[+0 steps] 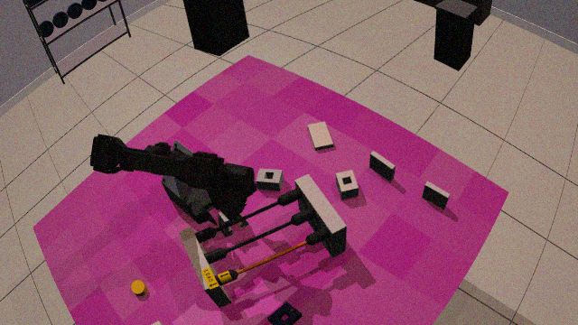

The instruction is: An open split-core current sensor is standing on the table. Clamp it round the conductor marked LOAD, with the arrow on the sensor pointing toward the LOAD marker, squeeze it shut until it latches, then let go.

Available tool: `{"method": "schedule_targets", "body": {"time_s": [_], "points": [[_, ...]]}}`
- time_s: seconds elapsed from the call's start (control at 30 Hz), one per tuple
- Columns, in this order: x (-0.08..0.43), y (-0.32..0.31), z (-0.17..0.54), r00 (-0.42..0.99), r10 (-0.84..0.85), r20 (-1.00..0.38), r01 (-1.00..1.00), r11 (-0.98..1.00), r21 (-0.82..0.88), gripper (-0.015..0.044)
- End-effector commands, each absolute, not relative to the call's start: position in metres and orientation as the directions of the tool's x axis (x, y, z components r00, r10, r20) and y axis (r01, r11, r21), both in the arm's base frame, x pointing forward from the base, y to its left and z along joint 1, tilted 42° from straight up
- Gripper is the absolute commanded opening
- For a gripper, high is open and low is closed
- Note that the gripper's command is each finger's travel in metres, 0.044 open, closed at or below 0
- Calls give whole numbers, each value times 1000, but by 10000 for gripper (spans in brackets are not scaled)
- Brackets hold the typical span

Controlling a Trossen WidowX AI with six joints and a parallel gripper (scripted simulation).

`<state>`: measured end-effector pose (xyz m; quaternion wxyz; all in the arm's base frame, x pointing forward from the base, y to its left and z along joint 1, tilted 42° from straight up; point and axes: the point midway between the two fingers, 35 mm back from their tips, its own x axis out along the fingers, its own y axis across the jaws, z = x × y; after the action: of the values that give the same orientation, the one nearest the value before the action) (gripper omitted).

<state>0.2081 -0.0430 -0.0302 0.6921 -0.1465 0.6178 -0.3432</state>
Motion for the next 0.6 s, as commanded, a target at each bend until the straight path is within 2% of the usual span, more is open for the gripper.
{"method": "schedule_targets", "body": {"time_s": [0.0, 0.1, 0.5, 0.57], "points": [[208, -43, -30, 2, -656, -755, 295, 722, -626, 361], [208, -43, -30, 2, -656, -755, 295, 722, -626, 282], [208, -43, -30, 2, -656, -755, 295, 722, -626, 202], [209, -41, -28, 2, -655, -756, 294, 722, -626, 150]]}}
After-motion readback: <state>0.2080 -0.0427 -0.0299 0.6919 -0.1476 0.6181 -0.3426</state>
